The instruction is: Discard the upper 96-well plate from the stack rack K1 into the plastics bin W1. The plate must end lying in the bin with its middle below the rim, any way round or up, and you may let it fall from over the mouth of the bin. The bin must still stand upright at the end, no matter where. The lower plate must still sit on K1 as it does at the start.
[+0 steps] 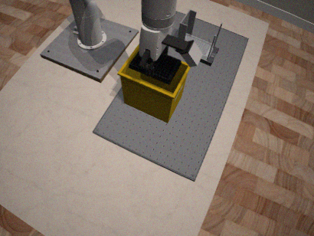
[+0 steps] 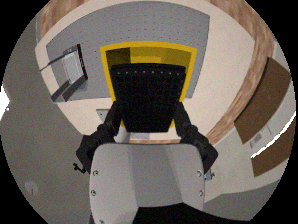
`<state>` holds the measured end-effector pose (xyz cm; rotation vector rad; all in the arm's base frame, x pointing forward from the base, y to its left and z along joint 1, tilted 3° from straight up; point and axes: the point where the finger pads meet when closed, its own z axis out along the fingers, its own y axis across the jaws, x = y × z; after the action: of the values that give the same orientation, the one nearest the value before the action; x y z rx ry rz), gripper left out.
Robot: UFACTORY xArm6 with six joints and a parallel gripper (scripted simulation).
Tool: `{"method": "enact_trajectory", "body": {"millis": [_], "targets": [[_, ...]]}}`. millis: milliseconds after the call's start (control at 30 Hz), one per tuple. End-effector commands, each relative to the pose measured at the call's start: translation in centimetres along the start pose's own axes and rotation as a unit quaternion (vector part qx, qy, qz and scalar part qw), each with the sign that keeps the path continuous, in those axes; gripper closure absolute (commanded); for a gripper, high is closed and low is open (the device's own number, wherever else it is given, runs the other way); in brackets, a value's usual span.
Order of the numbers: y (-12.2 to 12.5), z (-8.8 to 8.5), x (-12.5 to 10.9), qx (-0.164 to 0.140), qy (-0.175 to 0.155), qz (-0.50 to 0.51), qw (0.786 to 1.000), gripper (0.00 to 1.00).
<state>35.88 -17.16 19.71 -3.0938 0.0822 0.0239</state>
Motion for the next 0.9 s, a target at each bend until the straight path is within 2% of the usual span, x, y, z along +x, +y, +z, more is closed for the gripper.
{"method": "enact_trajectory", "body": {"millis": [0, 867], "targets": [[0.04, -0.08, 0.10, -0.001, 0.002, 0.000, 1.000, 1.00], [0.04, 0.29, 0.10, -0.001, 0.002, 0.000, 1.000, 1.00]]}}
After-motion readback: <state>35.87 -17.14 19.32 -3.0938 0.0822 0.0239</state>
